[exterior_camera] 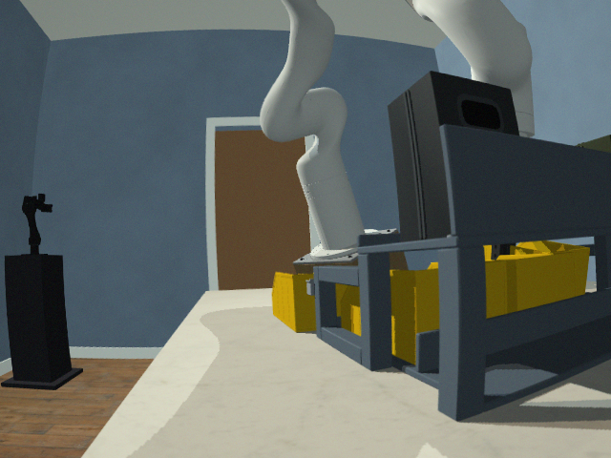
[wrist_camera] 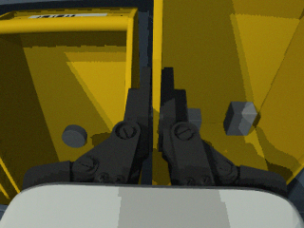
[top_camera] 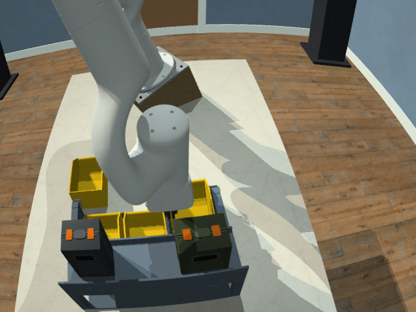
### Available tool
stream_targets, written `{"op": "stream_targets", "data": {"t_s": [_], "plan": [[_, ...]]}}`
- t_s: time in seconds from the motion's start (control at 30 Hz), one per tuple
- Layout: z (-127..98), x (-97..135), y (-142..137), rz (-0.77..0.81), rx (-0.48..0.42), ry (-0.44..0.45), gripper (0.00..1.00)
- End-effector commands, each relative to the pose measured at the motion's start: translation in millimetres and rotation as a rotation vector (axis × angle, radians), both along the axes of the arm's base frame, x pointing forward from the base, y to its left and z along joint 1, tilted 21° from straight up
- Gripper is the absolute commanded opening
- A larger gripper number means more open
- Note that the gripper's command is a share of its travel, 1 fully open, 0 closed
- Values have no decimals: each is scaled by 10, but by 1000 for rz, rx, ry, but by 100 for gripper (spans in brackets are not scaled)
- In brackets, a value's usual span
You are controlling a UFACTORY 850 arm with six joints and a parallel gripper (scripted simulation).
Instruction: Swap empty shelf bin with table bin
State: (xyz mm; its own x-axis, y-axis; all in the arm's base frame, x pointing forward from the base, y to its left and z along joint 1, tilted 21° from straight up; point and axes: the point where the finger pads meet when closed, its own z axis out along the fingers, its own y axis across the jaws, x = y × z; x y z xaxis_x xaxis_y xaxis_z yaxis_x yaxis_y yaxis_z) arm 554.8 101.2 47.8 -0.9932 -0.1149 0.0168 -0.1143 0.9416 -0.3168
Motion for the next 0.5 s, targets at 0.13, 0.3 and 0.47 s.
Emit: {"op": "stream_targets", "data": {"t_s": [0.13, 0.3, 0.47], "plan": [[5, 7, 3, 2, 1, -6, 0], [-7, 4, -2, 7, 3, -22, 0], [-14, 1, -3, 10, 4, -32, 0]]}}
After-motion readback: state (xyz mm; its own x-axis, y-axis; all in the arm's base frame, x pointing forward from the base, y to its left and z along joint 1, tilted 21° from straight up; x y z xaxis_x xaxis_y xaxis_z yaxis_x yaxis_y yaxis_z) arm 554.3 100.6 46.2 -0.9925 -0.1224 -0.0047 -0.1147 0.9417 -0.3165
